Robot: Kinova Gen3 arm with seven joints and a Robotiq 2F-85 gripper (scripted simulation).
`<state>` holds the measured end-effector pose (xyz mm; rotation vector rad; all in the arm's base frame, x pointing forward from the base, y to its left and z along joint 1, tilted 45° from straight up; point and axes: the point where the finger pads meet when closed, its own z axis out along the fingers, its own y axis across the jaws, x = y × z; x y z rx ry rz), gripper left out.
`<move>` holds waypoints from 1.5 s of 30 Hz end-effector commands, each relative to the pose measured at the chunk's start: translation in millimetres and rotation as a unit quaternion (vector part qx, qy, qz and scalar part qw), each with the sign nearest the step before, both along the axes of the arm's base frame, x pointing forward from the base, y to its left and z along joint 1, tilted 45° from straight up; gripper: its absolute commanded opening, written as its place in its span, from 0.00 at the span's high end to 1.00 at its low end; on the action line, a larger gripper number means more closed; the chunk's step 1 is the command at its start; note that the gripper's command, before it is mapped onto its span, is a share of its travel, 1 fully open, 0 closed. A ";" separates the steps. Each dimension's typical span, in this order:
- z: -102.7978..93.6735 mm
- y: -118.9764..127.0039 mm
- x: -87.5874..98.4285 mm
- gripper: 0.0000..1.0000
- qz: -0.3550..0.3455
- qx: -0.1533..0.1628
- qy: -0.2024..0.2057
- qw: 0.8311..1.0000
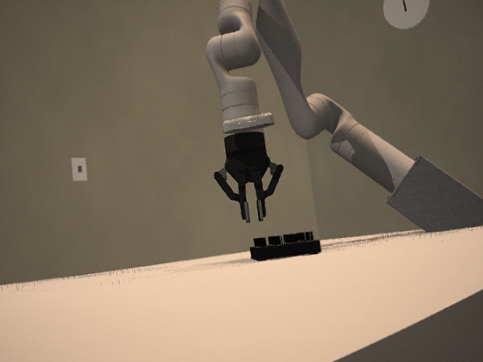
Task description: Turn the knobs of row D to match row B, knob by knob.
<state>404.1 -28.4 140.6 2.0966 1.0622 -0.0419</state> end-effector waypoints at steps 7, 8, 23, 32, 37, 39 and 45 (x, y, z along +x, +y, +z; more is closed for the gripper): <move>0.2 0.6 0.2 0.81 0.005 -0.002 0.004 1.000; 0.2 0.6 0.2 0.81 0.006 -0.002 0.005 1.000; 0.3 1.0 -0.2 0.81 0.042 -0.017 0.038 0.998; 0.6 1.6 -0.6 0.81 0.090 -0.038 0.083 0.992; 0.7 1.8 -0.8 0.81 0.110 -0.046 0.102 0.988; 0.8 2.0 -0.9 0.81 0.125 -0.053 0.116 0.984; 1.1 2.6 -1.3 0.81 0.175 -0.073 0.162 0.968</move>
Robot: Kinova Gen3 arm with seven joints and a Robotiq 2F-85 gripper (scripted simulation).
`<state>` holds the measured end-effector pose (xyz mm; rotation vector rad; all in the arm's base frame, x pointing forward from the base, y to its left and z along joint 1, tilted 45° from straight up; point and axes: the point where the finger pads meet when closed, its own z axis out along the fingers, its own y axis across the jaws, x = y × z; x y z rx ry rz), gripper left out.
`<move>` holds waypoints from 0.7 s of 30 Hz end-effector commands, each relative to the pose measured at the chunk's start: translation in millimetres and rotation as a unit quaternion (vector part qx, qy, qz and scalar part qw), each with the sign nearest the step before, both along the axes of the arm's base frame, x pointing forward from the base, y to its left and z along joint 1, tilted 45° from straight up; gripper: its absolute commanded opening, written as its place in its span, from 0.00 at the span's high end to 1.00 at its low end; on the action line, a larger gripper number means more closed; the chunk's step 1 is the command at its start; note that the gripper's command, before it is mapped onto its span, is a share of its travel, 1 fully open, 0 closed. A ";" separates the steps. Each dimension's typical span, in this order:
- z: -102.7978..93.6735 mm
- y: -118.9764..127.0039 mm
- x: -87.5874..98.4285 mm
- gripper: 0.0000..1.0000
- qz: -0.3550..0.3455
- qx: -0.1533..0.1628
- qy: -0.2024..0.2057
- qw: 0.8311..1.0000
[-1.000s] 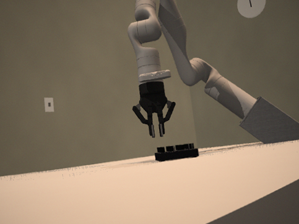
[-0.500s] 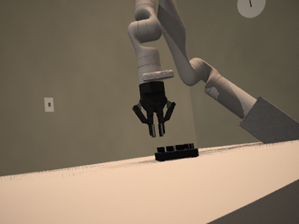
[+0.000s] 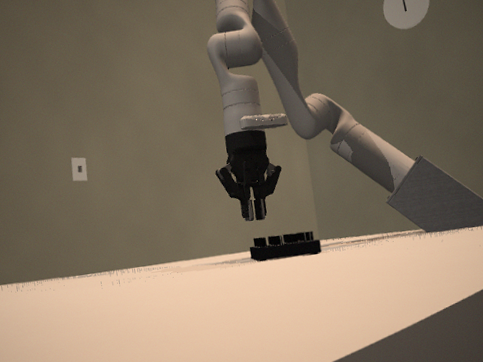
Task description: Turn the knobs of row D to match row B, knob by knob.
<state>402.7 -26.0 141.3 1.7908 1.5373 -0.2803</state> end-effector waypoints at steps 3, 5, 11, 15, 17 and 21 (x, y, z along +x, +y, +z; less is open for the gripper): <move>0.6 0.6 -0.1 0.81 0.036 -0.012 0.035 0.999; 0.7 0.9 -0.3 0.81 0.056 -0.020 0.054 0.997; 1.1 1.4 -0.6 0.81 0.098 -0.038 0.093 0.990; 1.4 2.0 -0.9 0.81 0.142 -0.057 0.134 0.979; 1.7 2.2 -1.1 0.81 0.165 -0.067 0.156 0.972; 2.1 2.8 -1.4 0.81 0.212 -0.086 0.199 0.953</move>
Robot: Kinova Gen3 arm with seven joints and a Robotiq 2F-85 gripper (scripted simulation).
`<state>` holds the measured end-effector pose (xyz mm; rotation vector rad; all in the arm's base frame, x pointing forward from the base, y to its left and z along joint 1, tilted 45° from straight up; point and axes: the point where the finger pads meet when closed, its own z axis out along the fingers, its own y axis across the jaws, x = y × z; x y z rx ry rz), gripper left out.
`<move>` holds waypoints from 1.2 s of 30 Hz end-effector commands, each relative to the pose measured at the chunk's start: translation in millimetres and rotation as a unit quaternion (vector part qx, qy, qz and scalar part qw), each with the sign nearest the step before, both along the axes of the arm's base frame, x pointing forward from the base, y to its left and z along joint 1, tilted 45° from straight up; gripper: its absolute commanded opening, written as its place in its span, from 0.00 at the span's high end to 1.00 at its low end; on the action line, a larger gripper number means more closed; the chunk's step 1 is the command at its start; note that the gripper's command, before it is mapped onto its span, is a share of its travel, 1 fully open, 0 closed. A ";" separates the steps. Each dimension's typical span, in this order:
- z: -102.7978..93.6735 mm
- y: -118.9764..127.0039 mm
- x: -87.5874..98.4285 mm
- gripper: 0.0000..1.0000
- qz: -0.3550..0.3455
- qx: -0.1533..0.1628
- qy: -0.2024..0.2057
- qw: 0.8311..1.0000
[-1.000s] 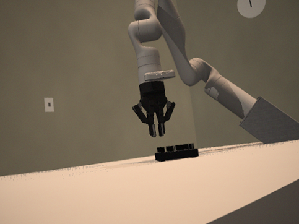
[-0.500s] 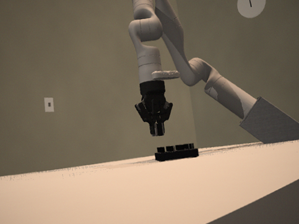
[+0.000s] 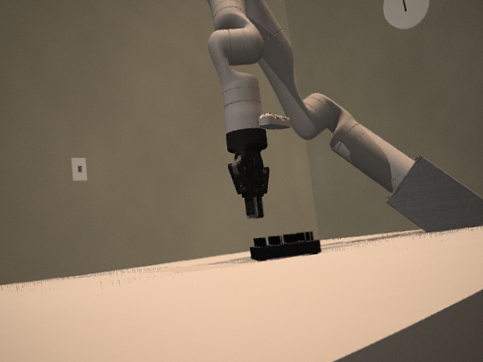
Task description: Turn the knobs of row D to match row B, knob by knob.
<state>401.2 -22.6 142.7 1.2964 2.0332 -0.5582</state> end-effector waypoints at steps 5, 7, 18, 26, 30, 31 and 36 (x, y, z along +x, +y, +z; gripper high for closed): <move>1.1 -0.2 -0.1 0.81 0.046 -0.016 0.047 0.998; 1.4 0.1 -0.3 0.81 0.072 -0.026 0.070 0.995; 3.1 1.9 -1.1 0.81 0.210 -0.085 0.199 0.953; 4.2 2.8 -1.5 0.81 0.281 -0.115 0.266 0.915; 4.9 3.4 -1.8 0.81 0.326 -0.134 0.307 0.884; 5.1 3.5 -1.8 0.81 0.337 -0.138 0.317 0.876; 5.8 4.1 -2.0 0.81 0.377 -0.156 0.355 0.841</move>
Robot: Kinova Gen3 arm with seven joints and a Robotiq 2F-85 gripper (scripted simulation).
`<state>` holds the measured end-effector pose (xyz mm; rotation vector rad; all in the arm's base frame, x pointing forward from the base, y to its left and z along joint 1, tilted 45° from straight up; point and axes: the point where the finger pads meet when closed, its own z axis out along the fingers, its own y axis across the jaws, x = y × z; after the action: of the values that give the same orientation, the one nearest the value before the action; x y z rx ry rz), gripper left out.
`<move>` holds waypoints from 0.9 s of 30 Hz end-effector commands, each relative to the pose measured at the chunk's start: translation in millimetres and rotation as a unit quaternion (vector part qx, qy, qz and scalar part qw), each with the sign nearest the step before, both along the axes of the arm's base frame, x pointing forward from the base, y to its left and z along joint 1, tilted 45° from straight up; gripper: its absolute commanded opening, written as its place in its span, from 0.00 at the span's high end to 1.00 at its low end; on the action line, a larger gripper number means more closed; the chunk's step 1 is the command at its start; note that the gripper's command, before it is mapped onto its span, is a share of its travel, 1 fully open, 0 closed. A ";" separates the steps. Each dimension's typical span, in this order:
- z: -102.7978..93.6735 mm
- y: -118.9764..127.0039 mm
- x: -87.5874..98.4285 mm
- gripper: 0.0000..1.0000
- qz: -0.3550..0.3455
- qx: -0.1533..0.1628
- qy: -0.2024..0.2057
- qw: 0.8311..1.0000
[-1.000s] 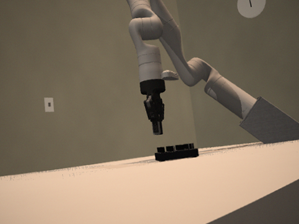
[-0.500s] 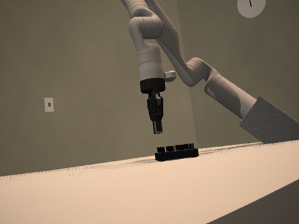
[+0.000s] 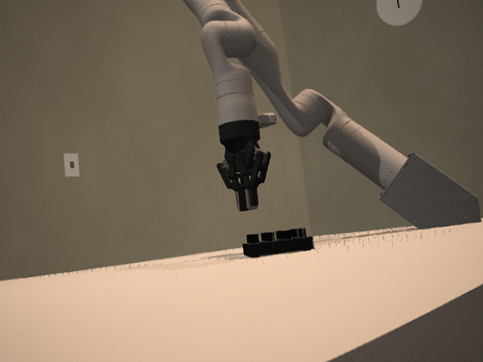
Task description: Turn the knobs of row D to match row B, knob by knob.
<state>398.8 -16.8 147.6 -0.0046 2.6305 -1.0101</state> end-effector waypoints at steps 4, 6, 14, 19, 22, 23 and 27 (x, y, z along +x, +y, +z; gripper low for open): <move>1.5 -1.3 0.2 0.81 0.034 -0.013 0.036 0.999; 1.9 -1.0 0.1 0.81 0.056 -0.022 0.056 0.997; 3.3 -0.1 -0.2 0.81 0.135 -0.055 0.128 0.981; 3.7 0.2 -0.3 0.81 0.160 -0.066 0.152 0.973; 4.2 0.5 -0.4 0.81 0.184 -0.075 0.173 0.965; 4.3 0.6 -0.4 0.81 0.191 -0.079 0.180 0.962; 4.9 0.9 -0.5 0.81 0.218 -0.090 0.205 0.950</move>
<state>398.0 -15.2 151.8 -0.8618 2.6810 -1.1741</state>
